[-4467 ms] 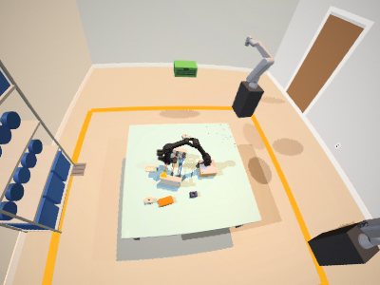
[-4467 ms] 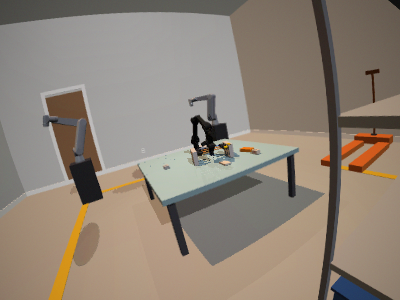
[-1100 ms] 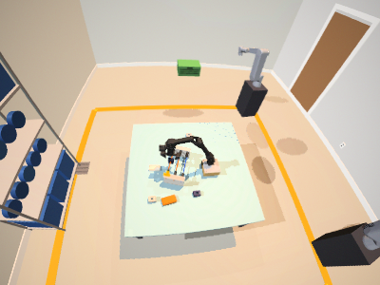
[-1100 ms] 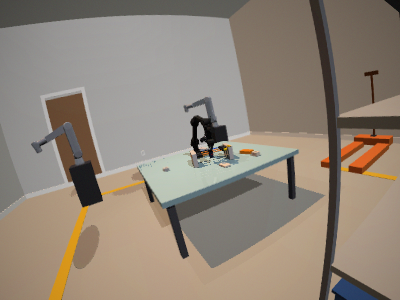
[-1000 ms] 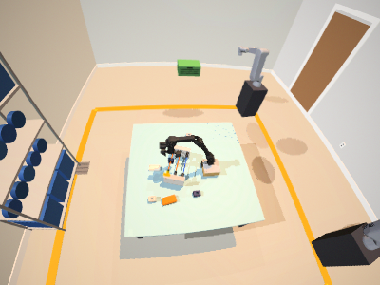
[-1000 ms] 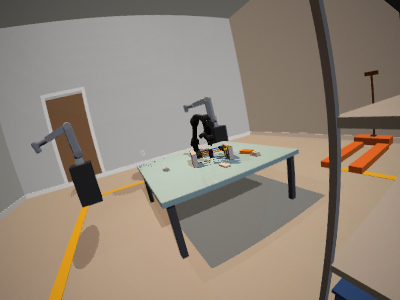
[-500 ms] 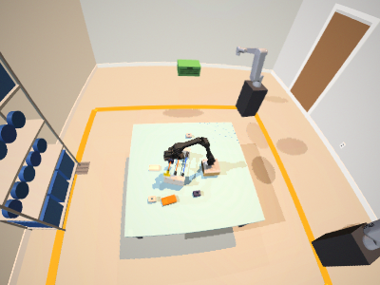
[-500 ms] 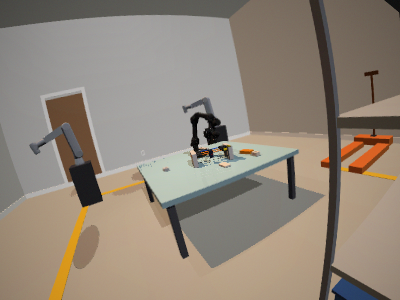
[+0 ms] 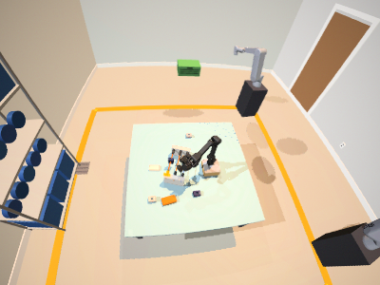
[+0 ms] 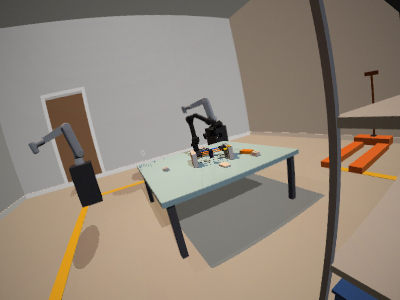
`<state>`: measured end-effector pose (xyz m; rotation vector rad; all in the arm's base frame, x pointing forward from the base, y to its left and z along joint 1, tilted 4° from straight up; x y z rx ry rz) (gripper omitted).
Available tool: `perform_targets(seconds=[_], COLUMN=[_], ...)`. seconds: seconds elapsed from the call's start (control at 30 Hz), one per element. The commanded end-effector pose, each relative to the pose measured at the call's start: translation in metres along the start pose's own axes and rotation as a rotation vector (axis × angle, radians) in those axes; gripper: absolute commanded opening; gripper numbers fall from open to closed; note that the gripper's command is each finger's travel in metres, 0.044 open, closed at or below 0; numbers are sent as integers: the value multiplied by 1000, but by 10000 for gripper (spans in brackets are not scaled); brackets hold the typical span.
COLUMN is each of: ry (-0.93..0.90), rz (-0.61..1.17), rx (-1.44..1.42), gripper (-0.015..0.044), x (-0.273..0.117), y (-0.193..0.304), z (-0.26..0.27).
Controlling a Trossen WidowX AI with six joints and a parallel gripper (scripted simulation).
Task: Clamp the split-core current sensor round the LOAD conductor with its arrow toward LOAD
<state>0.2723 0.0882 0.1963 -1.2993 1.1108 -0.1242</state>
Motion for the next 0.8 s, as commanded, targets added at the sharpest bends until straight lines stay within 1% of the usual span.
perform_targets(seconds=[0.0, 0.1, 0.6, 0.73, 0.77], ry=[-4, -7, -6, 26, 2], rz=[-65, -39, -32, 110, 31], rx=[-46, -37, -30, 106, 27], gripper=[440, 440, 440, 440, 440], x=[-5, -4, -3, 13, 1], y=[10, 8, 7, -22, -6], z=[-7, -4, -3, 8, 2])
Point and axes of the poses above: the point midway between the two fingers, 35 mm back from their tips, its own x axis out along the fingers, its own z axis across the jaws, y = z × x, the point moved 10 cm from there along -x, back along the fingers, and after that the axes turned 6 degrees about -x, right-handed, at the moved point
